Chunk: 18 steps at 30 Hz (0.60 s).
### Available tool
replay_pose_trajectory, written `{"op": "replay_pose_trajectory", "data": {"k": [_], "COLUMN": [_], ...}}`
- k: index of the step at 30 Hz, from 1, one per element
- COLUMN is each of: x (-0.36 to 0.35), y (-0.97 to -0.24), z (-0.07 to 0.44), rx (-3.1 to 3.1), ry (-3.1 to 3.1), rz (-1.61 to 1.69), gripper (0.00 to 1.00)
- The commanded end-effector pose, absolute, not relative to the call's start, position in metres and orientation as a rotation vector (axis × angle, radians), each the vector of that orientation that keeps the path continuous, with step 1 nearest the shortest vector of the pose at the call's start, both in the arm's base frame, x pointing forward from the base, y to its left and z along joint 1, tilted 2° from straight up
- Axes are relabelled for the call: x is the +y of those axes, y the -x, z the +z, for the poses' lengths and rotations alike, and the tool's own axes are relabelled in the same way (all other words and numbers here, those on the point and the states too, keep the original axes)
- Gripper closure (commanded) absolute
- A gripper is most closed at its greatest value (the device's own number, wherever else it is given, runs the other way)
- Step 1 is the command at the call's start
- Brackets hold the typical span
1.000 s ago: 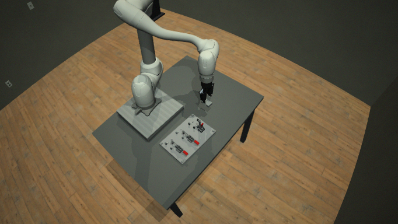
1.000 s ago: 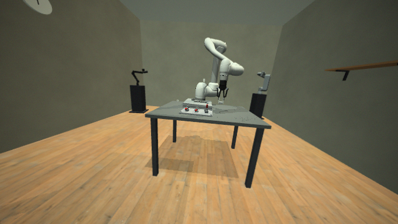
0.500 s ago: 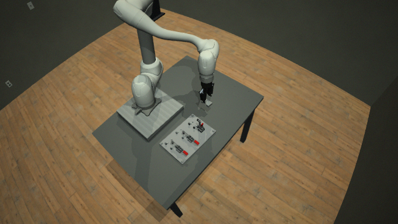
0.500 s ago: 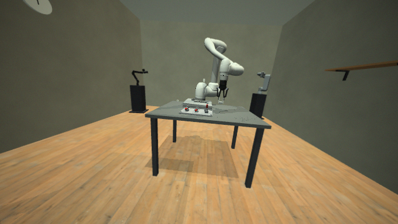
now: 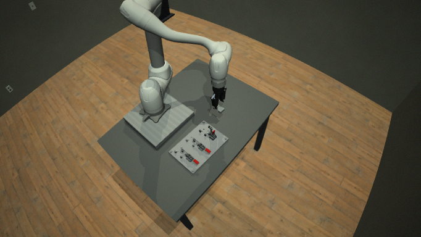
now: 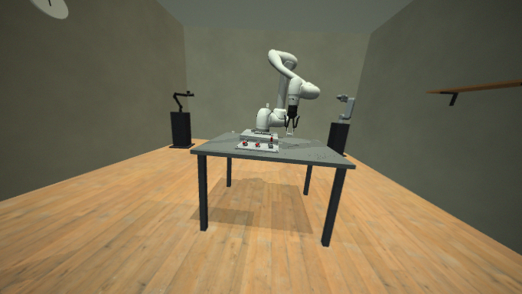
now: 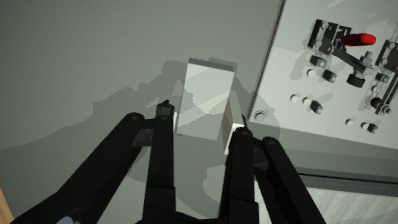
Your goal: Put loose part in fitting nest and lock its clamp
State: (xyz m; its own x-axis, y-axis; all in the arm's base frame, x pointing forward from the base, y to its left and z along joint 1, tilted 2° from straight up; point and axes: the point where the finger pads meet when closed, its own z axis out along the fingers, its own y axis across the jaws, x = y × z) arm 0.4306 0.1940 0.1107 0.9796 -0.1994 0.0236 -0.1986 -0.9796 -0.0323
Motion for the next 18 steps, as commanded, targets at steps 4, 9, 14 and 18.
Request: {"op": "replay_pose_trajectory", "data": {"k": [4,9,14,18], "x": [0.1941,0.1942,0.1943,0.1945], "y": [-0.4306,-0.4304,-0.43,-0.4296], "z": [0.1104,0.1091,0.1067,0.1039], "rx": [0.311,0.311,0.311,0.311], "ry": [3.096,3.096,3.096,3.096], "rz": [-0.041,-0.041,-0.041,-0.041], "gripper": [0.9,0.9,0.9,0.9]}}
